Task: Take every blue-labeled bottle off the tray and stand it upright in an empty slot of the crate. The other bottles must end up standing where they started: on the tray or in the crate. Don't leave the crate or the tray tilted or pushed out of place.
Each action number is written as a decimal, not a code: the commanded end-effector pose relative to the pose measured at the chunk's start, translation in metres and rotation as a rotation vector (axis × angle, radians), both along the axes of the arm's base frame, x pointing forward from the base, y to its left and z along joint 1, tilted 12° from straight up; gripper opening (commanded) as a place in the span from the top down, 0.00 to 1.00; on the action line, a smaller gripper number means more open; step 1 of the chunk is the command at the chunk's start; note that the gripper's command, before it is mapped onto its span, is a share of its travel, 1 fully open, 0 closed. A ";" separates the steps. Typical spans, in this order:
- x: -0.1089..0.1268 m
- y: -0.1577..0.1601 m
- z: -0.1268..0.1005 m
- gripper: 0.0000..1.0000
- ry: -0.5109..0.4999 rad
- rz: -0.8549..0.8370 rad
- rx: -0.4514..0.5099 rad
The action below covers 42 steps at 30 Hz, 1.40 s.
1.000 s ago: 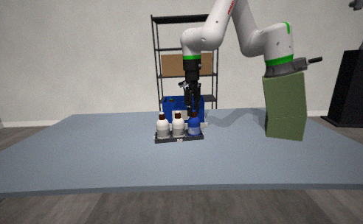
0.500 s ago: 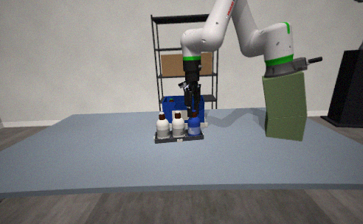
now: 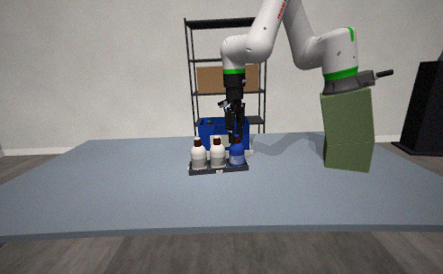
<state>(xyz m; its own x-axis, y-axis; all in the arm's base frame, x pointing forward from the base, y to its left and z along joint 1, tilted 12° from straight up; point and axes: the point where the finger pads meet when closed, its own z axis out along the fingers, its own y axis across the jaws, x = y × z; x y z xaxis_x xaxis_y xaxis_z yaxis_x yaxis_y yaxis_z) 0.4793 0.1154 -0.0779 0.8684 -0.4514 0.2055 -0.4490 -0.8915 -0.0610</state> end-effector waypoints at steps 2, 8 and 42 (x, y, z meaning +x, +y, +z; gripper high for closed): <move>0.001 0.000 0.001 0.56 -0.001 0.000 0.001; 0.001 0.000 0.001 0.56 -0.001 0.000 0.001; 0.001 0.000 0.001 0.90 -0.001 0.000 0.001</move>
